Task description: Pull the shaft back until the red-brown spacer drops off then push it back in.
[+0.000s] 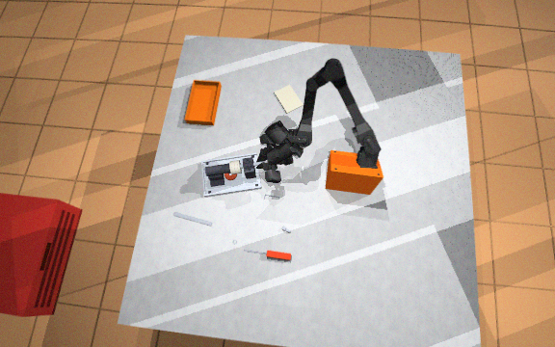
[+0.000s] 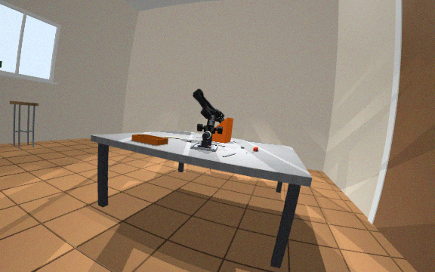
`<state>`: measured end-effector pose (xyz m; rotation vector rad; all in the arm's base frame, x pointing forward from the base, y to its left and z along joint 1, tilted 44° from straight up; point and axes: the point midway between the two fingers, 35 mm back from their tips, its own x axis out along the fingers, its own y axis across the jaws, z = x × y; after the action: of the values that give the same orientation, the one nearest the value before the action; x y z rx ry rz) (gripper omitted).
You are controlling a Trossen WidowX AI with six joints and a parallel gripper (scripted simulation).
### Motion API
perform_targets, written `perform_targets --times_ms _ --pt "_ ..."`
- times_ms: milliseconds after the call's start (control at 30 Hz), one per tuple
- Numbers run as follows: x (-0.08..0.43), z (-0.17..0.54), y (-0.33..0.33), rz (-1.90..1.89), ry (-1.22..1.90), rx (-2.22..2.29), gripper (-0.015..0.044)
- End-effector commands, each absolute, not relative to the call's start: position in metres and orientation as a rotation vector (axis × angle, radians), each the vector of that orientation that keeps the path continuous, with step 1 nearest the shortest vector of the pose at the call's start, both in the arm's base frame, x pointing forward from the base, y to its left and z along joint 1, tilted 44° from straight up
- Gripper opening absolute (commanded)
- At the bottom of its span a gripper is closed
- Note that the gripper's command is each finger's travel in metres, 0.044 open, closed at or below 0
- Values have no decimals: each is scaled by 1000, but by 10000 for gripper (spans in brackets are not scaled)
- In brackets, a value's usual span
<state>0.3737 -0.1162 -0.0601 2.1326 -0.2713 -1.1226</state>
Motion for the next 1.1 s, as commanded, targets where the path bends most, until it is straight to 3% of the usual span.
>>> perform_targets --times_ms 0,767,1067 --pt "376 -61 -116 -1121 -272 2139 0" --pt "382 -62 -116 -1121 -273 2139 0" --pt "378 -61 -116 -1128 -274 2130 236"
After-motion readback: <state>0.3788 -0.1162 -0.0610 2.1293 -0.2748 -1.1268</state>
